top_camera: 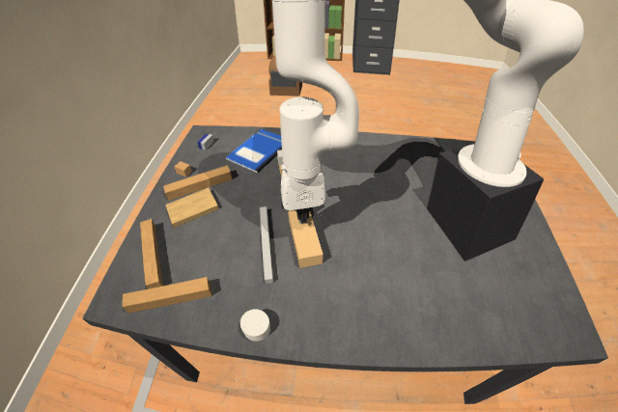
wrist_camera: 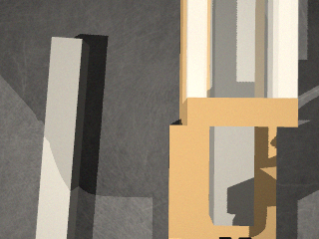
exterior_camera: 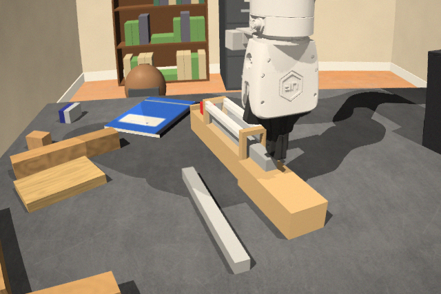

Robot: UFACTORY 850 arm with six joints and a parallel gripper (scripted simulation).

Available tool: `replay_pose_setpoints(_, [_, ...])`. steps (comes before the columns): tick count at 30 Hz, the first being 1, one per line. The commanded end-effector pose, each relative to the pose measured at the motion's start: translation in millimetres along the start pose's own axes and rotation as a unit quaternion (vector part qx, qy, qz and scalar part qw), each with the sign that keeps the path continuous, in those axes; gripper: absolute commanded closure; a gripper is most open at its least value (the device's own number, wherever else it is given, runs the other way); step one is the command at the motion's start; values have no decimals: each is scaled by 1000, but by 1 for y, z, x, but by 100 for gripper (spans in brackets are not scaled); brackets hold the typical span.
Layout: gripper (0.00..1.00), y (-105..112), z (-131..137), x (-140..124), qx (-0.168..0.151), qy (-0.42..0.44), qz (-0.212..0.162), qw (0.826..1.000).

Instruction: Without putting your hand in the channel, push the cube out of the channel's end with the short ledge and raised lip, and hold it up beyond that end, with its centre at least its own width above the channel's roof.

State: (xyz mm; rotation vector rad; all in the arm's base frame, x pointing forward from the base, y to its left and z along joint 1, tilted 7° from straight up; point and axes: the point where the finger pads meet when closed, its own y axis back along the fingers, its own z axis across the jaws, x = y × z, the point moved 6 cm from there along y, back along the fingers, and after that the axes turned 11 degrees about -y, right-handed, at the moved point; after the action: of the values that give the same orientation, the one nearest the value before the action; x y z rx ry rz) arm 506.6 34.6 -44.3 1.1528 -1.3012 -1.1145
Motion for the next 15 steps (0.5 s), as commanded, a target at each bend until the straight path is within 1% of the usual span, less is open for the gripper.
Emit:
replay_pose_setpoints(1, [100,22,-2,0,-6,0,1,1000])
replay_pose_setpoints(2, [100,22,-2,0,-6,0,1,1000])
replay_pose_setpoints(8, [100,39,-2,0,-6,0,1,1000])
replay_pose_setpoints(15, [100,40,-2,0,-6,0,1,1000])
